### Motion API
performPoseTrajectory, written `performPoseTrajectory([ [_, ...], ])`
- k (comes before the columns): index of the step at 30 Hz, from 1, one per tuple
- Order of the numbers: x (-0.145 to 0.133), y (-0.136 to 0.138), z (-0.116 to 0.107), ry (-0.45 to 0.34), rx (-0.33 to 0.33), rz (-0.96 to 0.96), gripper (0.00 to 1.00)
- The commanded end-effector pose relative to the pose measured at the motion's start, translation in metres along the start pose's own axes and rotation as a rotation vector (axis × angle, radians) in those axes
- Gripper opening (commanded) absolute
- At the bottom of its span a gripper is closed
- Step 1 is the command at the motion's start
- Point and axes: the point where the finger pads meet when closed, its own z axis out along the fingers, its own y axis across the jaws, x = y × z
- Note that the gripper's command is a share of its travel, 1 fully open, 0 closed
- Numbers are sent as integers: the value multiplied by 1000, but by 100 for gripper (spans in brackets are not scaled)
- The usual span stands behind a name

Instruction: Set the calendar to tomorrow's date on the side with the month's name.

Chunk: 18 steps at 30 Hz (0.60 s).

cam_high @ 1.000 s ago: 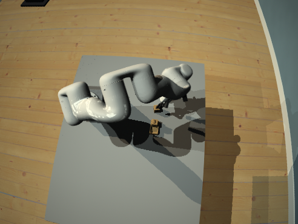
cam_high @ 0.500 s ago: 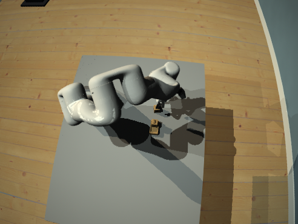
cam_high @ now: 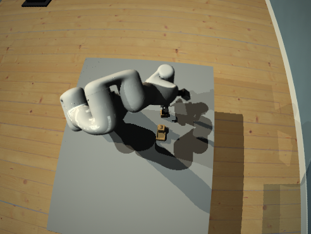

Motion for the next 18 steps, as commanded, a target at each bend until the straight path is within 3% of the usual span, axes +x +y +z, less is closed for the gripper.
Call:
performPoseTrajectory([
  [1, 1, 0, -1, 5, 1, 1, 100],
  [18, 1, 0, -1, 5, 1, 92, 100],
])
